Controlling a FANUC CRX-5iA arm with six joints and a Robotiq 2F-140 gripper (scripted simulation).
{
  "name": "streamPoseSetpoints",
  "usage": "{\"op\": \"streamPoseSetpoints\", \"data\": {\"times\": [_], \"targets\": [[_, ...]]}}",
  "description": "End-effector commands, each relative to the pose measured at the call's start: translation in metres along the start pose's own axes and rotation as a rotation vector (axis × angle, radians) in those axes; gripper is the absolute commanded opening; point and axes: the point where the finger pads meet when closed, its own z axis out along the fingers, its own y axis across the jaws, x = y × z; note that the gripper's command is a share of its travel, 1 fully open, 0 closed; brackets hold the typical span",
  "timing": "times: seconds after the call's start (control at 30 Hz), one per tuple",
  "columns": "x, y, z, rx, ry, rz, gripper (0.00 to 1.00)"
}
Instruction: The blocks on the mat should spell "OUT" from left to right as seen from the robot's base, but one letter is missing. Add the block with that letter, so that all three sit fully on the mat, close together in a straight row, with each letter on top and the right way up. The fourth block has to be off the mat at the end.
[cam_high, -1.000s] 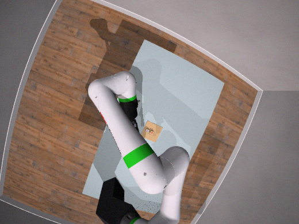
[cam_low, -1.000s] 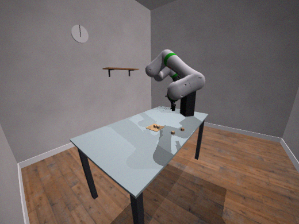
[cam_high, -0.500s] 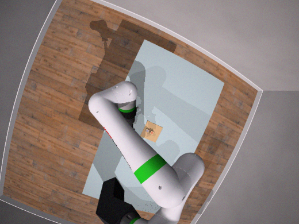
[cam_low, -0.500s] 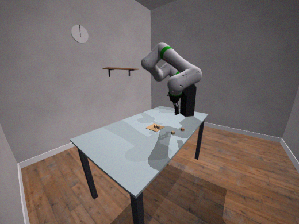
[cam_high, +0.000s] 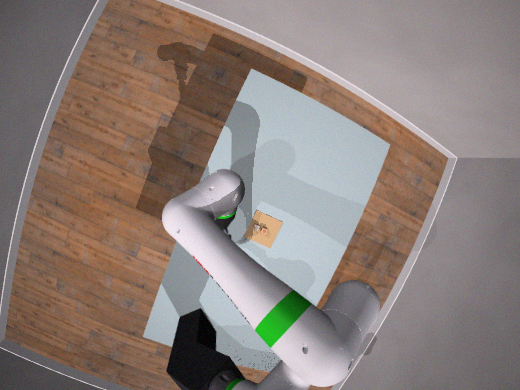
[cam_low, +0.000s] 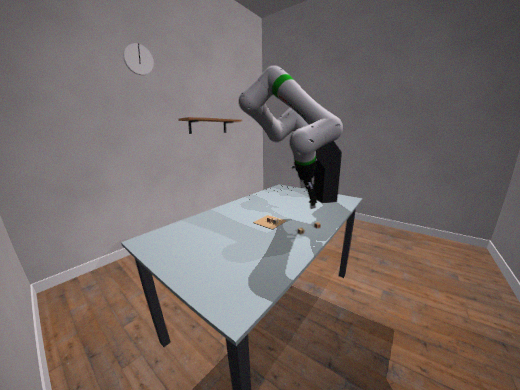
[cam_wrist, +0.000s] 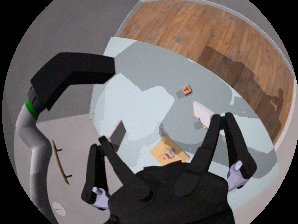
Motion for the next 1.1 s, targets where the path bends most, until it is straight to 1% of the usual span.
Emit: {"op": "streamPoseSetpoints", "data": {"times": [0.0,0.03,0.07,0.13,0.17,0.3,0.37,0.43,0.47,0.53,0.57,0.6,0.63,0.7,0.73,0.87,0.93,1.07], "targets": [[0.005,0.015,0.019,-0.13,0.003,-0.019,1.0],[0.005,0.015,0.019,-0.13,0.003,-0.019,1.0],[0.005,0.022,0.028,-0.181,0.003,-0.027,1.0],[0.006,0.023,0.03,-0.189,0.003,-0.028,1.0],[0.009,0.03,0.038,-0.243,0.008,-0.04,1.0],[0.009,0.03,0.038,-0.245,0.008,-0.04,1.0],[0.012,0.044,0.055,-0.348,0.011,-0.057,1.0],[0.012,0.044,0.055,-0.348,0.011,-0.057,1.0],[0.016,0.049,0.062,-0.393,0.019,-0.069,1.0],[0.016,0.049,0.062,-0.393,0.019,-0.069,1.0],[0.015,0.054,0.067,-0.425,0.017,-0.073,1.0],[0.015,0.054,0.067,-0.425,0.017,-0.073,1.0],[0.011,0.059,0.07,-0.449,0.008,-0.071,1.0],[0.011,0.059,0.07,-0.449,0.008,-0.071,1.0],[0.009,0.062,0.072,-0.47,0.004,-0.072,1.0],[0.009,0.062,0.072,-0.47,0.004,-0.072,1.0],[0.01,0.067,0.077,-0.503,0.006,-0.079,1.0],[0.014,0.069,0.081,-0.526,0.014,-0.087,1.0]]}}
